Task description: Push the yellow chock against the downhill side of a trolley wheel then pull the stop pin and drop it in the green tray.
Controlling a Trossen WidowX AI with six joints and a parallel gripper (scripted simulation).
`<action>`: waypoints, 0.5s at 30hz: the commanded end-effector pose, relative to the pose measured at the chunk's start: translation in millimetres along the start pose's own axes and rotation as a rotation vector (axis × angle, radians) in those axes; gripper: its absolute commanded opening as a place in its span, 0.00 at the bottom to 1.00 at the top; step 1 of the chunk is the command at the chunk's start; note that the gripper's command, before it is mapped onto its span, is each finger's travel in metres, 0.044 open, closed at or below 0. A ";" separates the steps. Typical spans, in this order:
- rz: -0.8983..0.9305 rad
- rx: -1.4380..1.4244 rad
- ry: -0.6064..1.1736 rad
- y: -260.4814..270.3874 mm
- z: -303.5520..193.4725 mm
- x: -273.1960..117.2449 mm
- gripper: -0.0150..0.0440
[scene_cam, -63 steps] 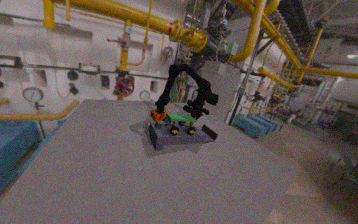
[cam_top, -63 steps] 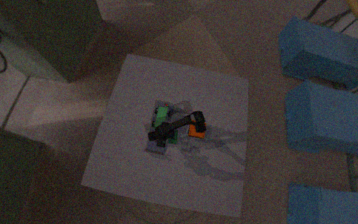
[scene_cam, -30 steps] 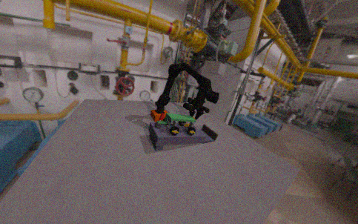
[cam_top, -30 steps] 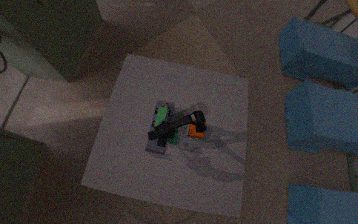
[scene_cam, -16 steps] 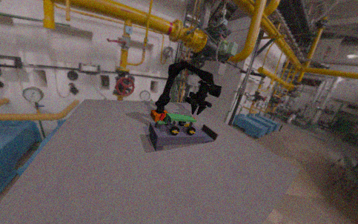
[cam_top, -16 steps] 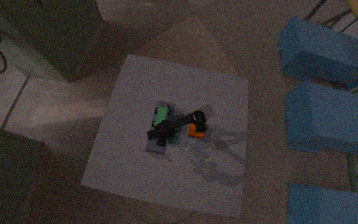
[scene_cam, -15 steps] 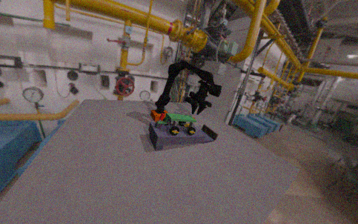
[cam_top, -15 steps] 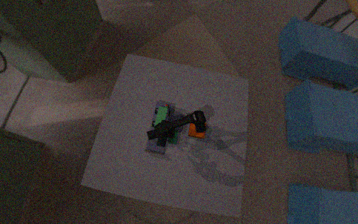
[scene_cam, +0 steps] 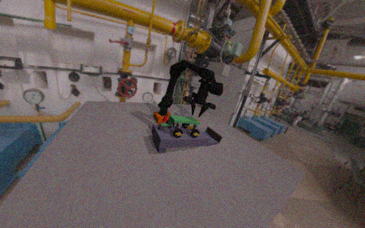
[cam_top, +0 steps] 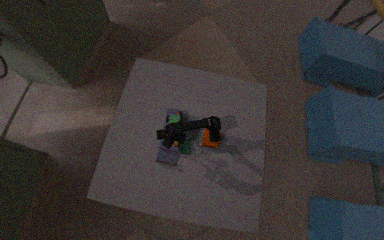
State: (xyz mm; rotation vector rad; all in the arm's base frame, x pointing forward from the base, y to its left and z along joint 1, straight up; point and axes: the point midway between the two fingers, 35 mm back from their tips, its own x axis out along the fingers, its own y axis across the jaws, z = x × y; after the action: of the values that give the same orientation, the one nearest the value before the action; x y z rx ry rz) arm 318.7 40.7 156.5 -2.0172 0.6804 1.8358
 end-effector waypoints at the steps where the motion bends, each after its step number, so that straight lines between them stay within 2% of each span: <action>1: 0.024 0.247 0.033 30.0 -24.8 -5.1 0.58; 15: 0.140 1.066 0.125 147.5 -74.1 -11.2 0.58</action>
State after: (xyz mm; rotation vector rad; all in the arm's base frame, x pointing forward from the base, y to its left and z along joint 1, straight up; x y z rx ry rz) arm 307.9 -91.9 179.0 -1.4781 1.3536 1.1622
